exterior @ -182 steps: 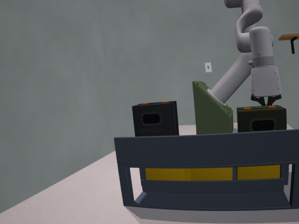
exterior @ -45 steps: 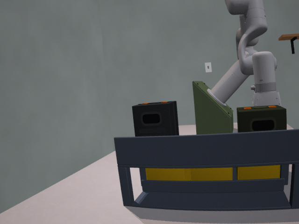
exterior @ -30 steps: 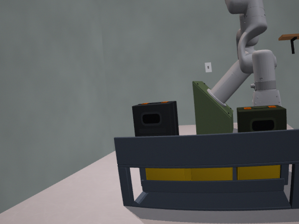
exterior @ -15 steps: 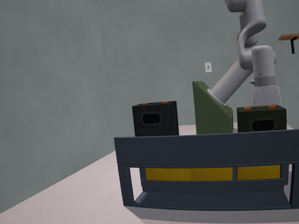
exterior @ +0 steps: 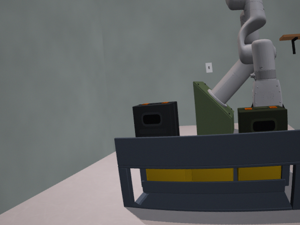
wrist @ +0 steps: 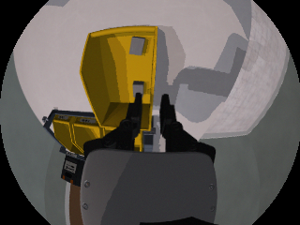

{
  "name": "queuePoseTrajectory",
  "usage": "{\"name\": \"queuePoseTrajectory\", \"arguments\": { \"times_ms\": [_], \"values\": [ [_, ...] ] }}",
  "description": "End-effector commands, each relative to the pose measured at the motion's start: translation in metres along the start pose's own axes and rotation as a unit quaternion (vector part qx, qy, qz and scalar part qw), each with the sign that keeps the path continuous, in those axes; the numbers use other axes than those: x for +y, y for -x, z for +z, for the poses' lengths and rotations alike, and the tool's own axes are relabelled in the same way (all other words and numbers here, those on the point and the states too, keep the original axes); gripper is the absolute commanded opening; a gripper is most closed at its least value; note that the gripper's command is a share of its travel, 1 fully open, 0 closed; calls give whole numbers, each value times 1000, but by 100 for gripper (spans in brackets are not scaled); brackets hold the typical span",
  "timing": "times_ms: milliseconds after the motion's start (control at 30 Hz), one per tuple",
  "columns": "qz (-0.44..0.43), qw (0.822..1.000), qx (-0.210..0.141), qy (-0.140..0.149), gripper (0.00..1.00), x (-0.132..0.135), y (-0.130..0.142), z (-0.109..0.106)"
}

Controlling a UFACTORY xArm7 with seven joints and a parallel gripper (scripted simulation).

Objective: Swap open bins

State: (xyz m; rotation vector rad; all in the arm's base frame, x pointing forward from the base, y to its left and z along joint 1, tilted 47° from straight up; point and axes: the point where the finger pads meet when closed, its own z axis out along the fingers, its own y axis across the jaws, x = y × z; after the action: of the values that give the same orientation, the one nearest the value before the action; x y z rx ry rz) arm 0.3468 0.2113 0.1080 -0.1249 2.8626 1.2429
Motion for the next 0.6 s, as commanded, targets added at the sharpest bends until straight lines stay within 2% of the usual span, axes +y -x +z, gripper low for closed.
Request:
{"name": "queuePoseTrajectory", "arguments": {
  "times_ms": [0,567],
  "values": [
    [0,1000,-1,0,26,0,1,-9],
    [0,1000,-1,0,26,0,1,-36]
  ]
}}
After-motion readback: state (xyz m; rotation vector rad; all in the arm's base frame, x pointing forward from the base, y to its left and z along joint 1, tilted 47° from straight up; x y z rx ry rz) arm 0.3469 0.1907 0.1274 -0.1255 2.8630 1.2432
